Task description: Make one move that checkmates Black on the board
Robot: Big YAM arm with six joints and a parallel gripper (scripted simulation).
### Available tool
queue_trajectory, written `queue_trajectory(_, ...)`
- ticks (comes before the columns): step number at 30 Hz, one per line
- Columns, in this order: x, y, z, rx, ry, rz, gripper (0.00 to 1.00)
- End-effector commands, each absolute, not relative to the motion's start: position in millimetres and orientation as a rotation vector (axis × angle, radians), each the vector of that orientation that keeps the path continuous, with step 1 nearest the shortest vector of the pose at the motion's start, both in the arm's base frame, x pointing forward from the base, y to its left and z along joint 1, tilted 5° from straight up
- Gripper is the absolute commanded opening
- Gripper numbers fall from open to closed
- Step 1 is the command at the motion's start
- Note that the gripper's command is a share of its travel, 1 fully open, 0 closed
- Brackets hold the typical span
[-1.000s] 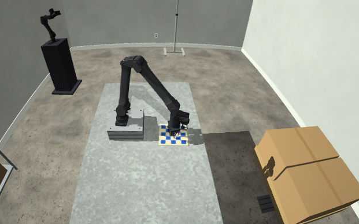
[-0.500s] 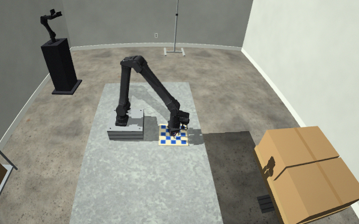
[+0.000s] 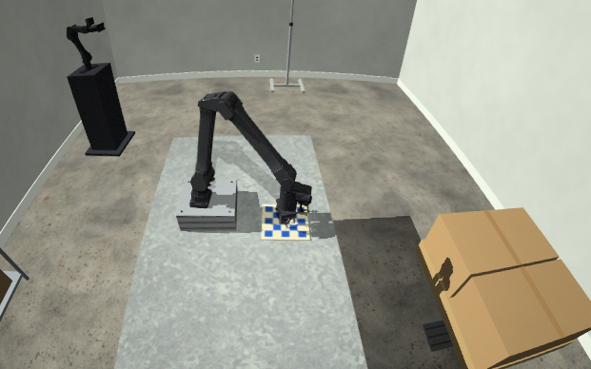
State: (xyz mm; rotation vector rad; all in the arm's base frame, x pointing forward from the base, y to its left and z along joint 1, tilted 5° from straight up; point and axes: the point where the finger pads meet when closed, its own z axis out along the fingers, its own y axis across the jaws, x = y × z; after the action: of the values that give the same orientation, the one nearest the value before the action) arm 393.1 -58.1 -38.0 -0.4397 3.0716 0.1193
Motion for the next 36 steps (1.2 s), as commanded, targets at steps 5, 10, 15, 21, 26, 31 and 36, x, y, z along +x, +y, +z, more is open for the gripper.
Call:
queue_trajectory(5, 406, -56, -38, -0.455, 3.063, 0.113, 0.36)
queue_trajectory(10, 401, -54, -46, -0.456, 3.064, 0.114, 0.36)
queue_trajectory(15, 393, -52, -58, -0.447, 3.08, 0.122, 0.36)
queue_trajectory(21, 393, -51, -65, -0.445, 3.08, 0.122, 0.36)
queue_trajectory(26, 393, -50, -73, -0.445, 3.08, 0.122, 0.36)
queue_trajectory(31, 393, -50, -77, -0.445, 3.08, 0.122, 0.36)
queue_trajectory(36, 393, -50, -77, -0.446, 3.08, 0.122, 0.36)
